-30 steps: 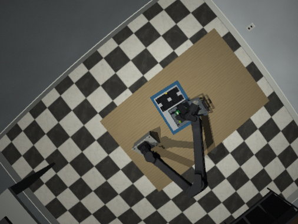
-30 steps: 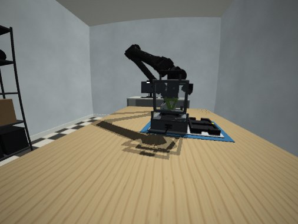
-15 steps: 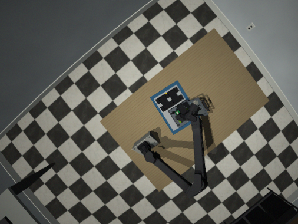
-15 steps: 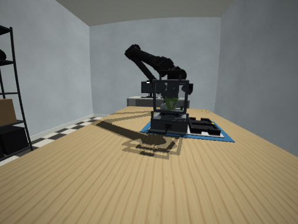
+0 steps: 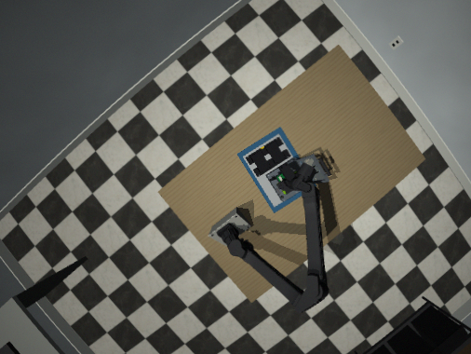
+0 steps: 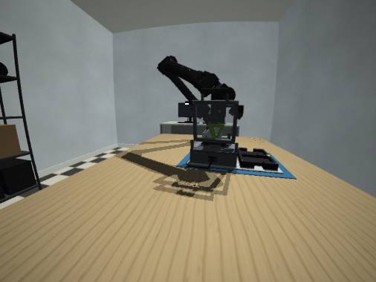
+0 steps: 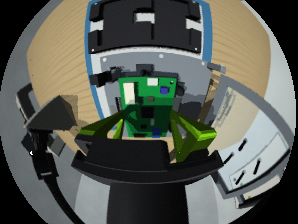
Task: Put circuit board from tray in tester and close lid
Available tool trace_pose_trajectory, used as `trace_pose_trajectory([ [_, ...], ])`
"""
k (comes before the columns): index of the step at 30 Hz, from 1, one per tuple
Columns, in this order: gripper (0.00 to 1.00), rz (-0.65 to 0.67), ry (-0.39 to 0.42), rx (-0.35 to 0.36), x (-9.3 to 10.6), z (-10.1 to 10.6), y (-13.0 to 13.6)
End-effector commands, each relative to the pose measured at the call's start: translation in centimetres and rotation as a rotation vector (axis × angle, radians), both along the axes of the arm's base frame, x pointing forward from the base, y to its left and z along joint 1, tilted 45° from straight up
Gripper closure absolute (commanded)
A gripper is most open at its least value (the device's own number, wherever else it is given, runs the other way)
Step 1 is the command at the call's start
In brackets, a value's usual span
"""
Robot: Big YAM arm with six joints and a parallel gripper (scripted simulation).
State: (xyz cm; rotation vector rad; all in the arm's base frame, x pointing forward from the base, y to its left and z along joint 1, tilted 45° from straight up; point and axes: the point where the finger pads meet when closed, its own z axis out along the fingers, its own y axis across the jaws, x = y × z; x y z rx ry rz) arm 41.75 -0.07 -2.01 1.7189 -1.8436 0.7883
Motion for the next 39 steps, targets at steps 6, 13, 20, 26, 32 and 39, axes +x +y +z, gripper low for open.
trace_pose_trajectory([
  [6, 0.28, -0.002, -0.041, 0.013, 1.13, 1.26, -0.14],
  [13, 0.28, -0.003, -0.042, 0.013, 1.13, 1.27, -0.14],
  [20, 0.28, -0.003, -0.042, 0.013, 1.16, 1.28, -0.13],
  [26, 0.28, -0.003, -0.043, 0.013, 1.23, 1.32, -0.12],
  [32, 0.28, -0.003, -0.044, 0.013, 1.29, 1.36, -0.1],
  [39, 0.28, -0.003, -0.045, 0.013, 1.42, 1.43, -0.06],
])
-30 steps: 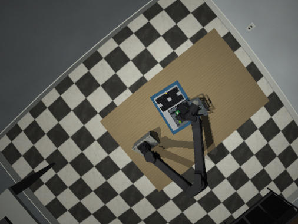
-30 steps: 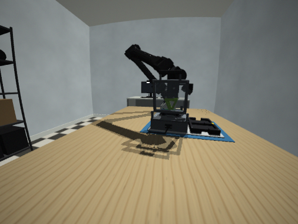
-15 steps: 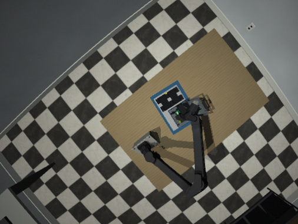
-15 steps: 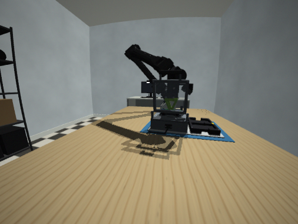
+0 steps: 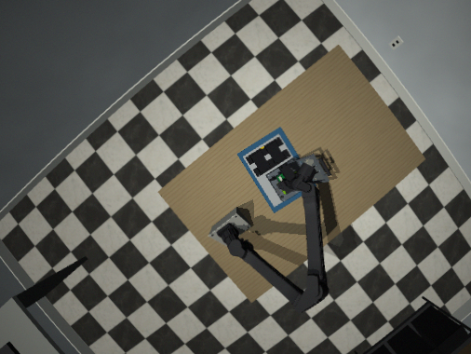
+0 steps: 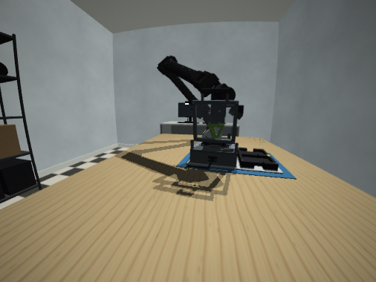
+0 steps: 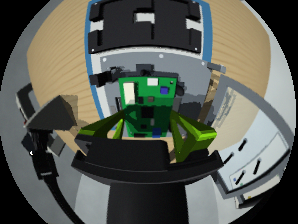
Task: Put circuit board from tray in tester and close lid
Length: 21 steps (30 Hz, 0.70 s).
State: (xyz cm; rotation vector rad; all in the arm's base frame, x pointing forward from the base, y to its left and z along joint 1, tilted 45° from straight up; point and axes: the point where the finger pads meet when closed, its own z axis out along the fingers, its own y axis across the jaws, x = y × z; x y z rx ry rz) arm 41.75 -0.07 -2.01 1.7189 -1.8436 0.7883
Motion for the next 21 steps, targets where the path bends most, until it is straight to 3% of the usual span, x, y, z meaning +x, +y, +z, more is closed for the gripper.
trace_pose_trajectory([
  [1, 0.28, -0.003, -0.045, 0.013, 1.44, 1.44, -0.06],
  [21, 0.28, -0.003, -0.047, 0.014, 1.62, 1.54, -0.01],
])
